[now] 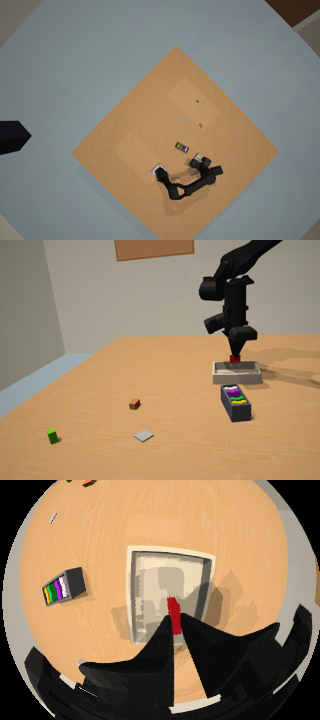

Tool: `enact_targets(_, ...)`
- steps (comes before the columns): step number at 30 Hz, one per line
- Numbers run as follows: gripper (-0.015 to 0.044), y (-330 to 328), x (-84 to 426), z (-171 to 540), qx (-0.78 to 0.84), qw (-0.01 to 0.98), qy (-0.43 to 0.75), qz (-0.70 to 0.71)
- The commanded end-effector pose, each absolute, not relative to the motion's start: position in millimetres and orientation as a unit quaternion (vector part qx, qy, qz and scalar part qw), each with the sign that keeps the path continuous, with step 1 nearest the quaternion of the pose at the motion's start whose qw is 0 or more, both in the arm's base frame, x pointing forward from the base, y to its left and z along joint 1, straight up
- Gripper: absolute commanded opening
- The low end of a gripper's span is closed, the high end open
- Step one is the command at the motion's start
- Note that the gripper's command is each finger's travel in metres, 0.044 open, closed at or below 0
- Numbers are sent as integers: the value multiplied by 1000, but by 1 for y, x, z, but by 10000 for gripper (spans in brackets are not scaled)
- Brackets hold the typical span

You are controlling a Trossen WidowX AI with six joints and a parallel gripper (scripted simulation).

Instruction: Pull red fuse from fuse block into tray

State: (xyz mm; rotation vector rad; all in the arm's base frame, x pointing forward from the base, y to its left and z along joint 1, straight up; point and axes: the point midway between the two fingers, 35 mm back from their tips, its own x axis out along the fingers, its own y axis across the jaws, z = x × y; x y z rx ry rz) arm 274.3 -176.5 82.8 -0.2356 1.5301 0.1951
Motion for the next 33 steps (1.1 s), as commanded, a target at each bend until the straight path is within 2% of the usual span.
enact_targets(1, 0, -176, 273, 76, -108, 708, 692, 90)
enact_targets(3, 0, -176, 273, 75, -108, 708, 692, 90)
enact_targets(16, 330, -176, 274, 81, -106, 710, 690, 88)
enact_targets(21, 330, -175, 272, 115, -108, 708, 692, 90)
enact_targets(33, 330, -175, 272, 114, -105, 710, 691, 89)
